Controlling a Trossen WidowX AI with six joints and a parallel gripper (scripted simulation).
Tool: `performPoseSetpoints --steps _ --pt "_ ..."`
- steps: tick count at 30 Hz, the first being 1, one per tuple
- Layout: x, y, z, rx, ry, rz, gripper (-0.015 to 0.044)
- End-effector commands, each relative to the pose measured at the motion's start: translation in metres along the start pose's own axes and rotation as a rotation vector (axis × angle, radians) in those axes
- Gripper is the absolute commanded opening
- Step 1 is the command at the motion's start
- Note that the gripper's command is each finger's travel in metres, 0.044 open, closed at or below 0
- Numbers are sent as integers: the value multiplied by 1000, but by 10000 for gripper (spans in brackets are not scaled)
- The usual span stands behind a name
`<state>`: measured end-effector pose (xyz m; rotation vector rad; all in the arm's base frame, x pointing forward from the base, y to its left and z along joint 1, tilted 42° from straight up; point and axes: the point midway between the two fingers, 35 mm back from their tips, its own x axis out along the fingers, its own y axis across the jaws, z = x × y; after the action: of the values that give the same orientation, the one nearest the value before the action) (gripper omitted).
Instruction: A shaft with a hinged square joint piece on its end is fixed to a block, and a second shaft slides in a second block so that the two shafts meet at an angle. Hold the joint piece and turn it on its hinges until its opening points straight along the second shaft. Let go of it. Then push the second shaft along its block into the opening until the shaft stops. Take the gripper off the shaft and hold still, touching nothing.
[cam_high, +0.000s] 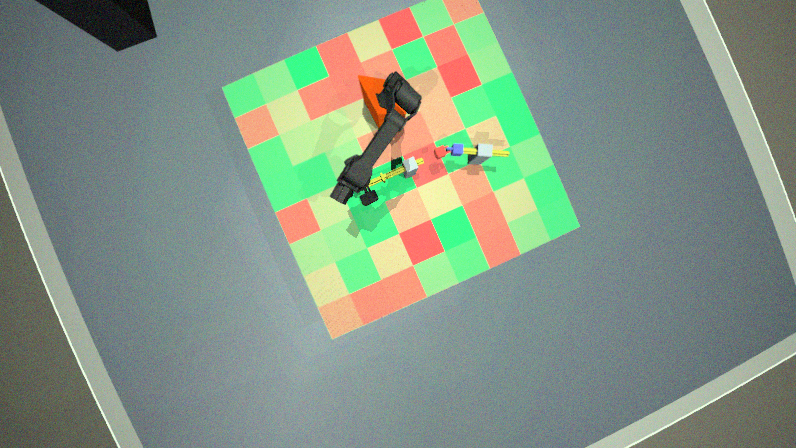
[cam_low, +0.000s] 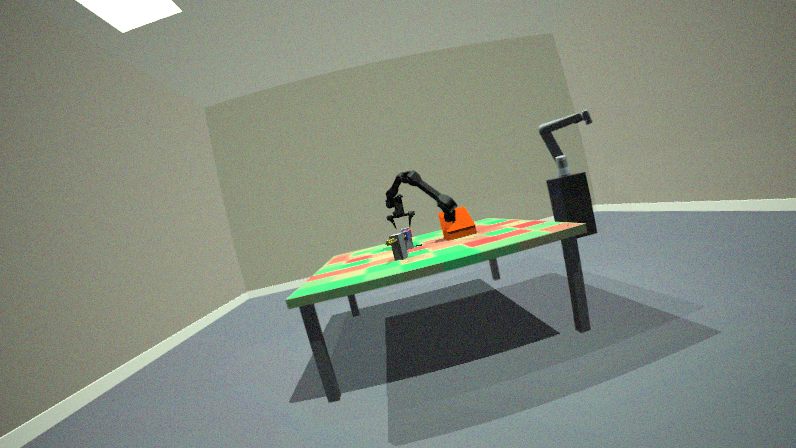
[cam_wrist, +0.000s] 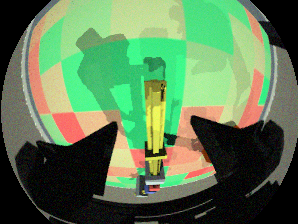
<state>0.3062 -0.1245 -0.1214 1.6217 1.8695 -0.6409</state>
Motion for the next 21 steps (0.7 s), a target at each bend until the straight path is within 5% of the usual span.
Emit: performPoseSetpoints --steps 1,21 --pt "18 -1 -2 1 -93 -7 440" --pt "41 -1 -1 1 -97 -6 440"
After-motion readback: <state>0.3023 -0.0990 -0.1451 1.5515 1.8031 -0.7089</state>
